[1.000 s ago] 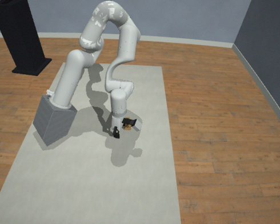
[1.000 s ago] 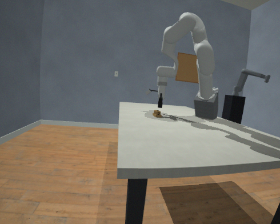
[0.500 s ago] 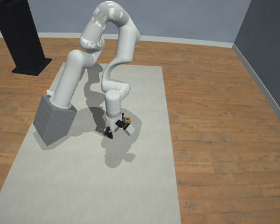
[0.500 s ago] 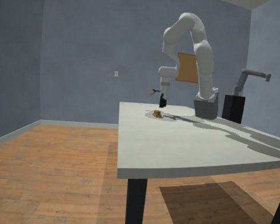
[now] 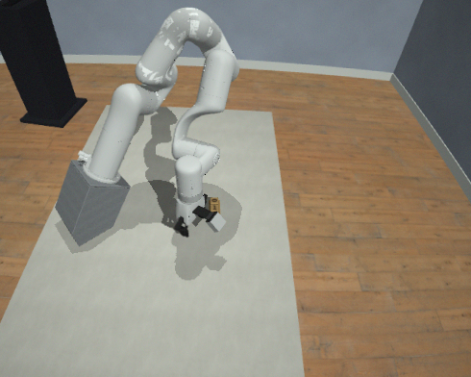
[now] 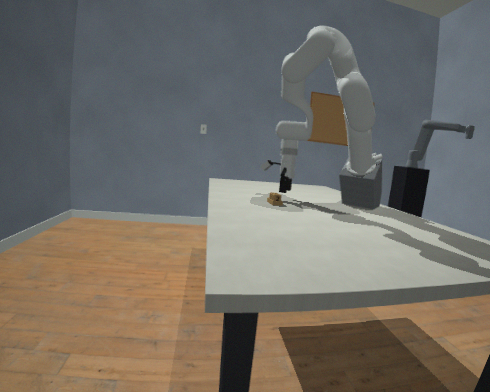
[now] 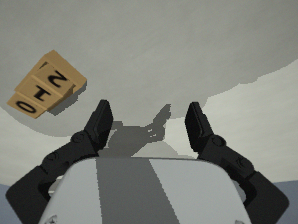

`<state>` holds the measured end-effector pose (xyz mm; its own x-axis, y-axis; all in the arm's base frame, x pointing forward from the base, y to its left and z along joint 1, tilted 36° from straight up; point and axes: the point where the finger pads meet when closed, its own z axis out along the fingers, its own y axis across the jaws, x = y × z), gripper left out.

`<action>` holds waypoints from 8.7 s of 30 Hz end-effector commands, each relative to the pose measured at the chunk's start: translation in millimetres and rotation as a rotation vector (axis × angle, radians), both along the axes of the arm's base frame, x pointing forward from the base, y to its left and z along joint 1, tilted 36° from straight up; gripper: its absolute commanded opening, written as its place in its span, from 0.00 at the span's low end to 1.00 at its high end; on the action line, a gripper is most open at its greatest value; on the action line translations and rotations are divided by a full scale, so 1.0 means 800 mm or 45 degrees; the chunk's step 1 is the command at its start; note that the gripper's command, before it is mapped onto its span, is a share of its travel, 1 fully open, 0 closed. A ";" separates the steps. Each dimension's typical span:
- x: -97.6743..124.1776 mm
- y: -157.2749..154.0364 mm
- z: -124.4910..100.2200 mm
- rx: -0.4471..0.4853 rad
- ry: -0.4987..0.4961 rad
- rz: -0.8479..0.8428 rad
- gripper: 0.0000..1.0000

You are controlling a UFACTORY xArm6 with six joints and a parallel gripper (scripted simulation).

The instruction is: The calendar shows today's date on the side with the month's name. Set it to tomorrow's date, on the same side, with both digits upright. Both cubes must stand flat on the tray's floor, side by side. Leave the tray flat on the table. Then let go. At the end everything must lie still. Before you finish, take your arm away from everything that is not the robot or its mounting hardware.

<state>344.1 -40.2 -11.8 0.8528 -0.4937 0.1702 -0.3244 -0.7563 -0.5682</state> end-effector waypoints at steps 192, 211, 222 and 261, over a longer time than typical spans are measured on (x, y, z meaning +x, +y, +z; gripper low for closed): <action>0.029 0.051 0.149 0.508 0.528 -1.000 0.47; 0.029 0.051 0.149 0.508 0.528 -1.000 0.47; 0.030 0.052 0.147 0.508 0.528 -1.000 0.47; 0.053 0.076 0.105 0.508 0.528 -1.000 0.47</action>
